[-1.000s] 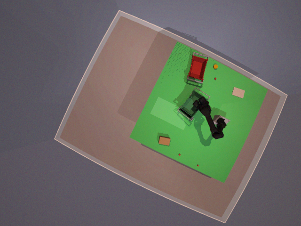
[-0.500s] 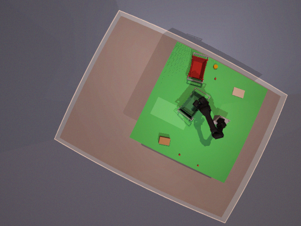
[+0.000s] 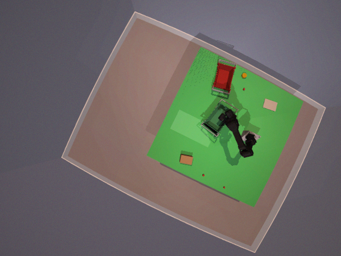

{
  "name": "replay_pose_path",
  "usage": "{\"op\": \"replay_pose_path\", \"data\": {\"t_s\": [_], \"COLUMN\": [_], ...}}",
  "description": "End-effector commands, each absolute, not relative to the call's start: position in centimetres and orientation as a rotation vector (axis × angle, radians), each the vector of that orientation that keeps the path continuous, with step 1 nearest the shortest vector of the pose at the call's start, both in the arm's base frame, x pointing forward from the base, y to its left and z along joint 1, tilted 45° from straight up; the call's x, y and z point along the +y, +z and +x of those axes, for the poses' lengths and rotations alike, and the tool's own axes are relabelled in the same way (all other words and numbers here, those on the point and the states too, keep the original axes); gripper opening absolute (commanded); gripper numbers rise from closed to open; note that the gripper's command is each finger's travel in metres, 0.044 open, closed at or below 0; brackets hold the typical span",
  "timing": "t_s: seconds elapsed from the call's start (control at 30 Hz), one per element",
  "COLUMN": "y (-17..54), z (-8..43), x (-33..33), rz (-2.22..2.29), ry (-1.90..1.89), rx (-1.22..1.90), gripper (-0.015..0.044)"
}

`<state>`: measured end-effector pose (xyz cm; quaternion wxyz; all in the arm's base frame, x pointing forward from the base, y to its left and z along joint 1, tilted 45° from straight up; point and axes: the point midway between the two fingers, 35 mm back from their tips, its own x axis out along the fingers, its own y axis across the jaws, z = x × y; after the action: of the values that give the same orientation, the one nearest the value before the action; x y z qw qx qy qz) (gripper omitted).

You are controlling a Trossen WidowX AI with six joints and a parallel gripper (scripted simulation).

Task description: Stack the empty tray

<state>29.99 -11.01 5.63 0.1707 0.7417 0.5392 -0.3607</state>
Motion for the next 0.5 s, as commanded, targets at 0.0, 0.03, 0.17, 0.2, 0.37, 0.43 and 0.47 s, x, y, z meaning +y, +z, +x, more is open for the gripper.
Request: {"op": "replay_pose_path", "data": {"t_s": [0.0, 0.03, 0.17, 0.2, 0.37, 0.43, 0.47], "y": [5.4, 5.4, 5.6, 5.6, 5.3, 5.2, 5.1], "z": [29.8, 29.8, 30.0, 30.0, 29.8, 29.7, 29.7], "x": [-10.3, -10.3, -11.0, -10.9, -10.1, -9.7, -9.6], "rz": [2.093, 2.093, 2.106, 2.106, 2.098, 2.095, 2.094], "ry": [-1.032, -1.032, -1.025, -1.025, -1.029, -1.031, -1.032], "rx": [1.562, 1.562, 1.532, 1.534, 1.550, 1.559, 1.562], "gripper": [0.0000, 0.0000, 0.0000, 0.0000, 0.0000, 0.0000, 0.0000]}}
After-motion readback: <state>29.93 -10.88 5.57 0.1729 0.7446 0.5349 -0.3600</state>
